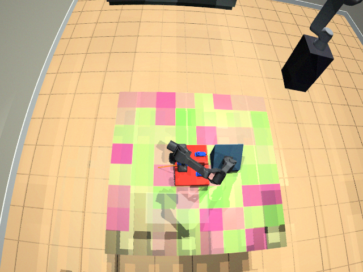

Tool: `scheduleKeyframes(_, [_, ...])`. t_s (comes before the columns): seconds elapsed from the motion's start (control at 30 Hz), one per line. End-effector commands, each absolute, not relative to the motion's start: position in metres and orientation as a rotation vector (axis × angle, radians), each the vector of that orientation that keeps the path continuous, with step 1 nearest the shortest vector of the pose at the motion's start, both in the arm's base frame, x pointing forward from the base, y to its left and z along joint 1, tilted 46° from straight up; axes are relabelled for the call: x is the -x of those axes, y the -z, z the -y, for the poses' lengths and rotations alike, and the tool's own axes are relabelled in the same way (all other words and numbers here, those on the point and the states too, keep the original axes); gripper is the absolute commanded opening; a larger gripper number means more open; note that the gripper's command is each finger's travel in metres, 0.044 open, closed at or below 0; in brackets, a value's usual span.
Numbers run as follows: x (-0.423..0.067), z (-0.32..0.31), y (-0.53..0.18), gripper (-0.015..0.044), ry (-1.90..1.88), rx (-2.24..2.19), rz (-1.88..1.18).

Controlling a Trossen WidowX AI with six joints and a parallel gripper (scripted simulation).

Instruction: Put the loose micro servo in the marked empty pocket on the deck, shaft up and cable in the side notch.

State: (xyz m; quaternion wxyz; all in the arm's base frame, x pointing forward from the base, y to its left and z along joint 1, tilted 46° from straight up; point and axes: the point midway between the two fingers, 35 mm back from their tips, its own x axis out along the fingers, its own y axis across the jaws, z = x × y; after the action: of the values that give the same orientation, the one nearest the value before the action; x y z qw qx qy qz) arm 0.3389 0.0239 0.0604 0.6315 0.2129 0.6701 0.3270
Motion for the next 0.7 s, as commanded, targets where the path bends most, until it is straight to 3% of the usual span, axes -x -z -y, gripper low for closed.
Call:
scheduleKeyframes(0.0, [-0.336, -0.027, -0.055, 0.0440, -0.740, -0.497, -1.548])
scheduleKeyframes(0.67, [-0.333, -0.053, -0.030, 0.0440, -0.742, -0.498, -1.547])
